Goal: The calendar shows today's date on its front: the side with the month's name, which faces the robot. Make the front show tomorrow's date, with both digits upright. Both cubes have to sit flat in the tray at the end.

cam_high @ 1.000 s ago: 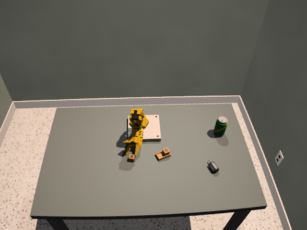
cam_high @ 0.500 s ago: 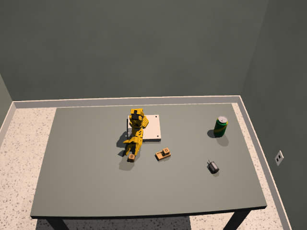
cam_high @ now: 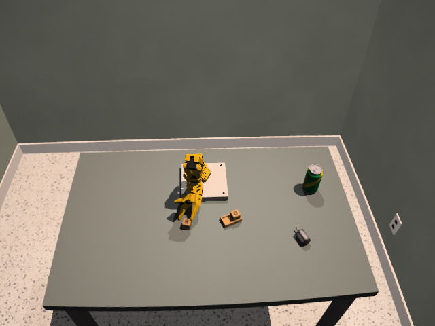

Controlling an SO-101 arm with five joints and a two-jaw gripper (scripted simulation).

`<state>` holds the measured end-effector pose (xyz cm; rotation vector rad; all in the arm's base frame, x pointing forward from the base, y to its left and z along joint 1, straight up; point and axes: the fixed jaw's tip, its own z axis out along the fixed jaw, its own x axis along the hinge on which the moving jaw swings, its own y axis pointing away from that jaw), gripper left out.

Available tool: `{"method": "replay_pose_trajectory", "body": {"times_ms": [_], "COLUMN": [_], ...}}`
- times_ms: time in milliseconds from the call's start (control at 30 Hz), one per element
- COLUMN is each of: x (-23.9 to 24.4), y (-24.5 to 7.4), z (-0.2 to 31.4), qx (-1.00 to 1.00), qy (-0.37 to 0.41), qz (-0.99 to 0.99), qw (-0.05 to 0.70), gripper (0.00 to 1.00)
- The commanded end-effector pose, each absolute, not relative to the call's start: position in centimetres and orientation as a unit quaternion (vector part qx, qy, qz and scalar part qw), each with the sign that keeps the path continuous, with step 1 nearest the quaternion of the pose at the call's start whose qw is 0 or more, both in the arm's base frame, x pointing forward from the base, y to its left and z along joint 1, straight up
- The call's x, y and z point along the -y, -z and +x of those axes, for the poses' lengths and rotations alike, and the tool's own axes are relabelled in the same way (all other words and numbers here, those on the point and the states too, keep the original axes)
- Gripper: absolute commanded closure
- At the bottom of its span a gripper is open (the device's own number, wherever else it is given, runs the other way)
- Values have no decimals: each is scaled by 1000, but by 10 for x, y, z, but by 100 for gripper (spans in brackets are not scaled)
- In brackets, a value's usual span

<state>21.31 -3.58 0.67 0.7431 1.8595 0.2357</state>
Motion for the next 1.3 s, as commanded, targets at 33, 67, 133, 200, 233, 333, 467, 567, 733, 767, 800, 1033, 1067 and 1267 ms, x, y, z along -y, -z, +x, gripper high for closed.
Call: {"method": "replay_pose_trajectory", "body": {"times_ms": [33, 67, 133, 200, 233, 333, 467, 567, 733, 767, 800, 1033, 1067, 1267], "x": [36, 36, 37, 37, 38, 39, 40, 42, 43, 43, 44, 44, 44, 45], "y": [-39, -41, -47, -52, -55, -65, -77, -89, -83, -82, -81, -78, -78, -78], "z": [219, 220, 222, 225, 227, 234, 245, 258, 271, 274, 276, 280, 280, 282], "qx": [-718, -712, -699, -686, -679, -659, -638, -623, -661, -669, -677, -702, -702, -718], "qy": [-174, -180, -191, -203, -209, -228, -250, -267, -233, -226, -219, -193, -193, -178], "qz": [355, 360, 369, 378, 383, 396, 409, 420, 410, 407, 404, 385, 385, 369], "qw": [573, 576, 582, 587, 590, 598, 603, 603, 584, 580, 575, 567, 567, 563], "gripper": [65, 65, 65, 65, 65, 65, 65, 65, 65, 65, 65, 65, 65, 65]}}
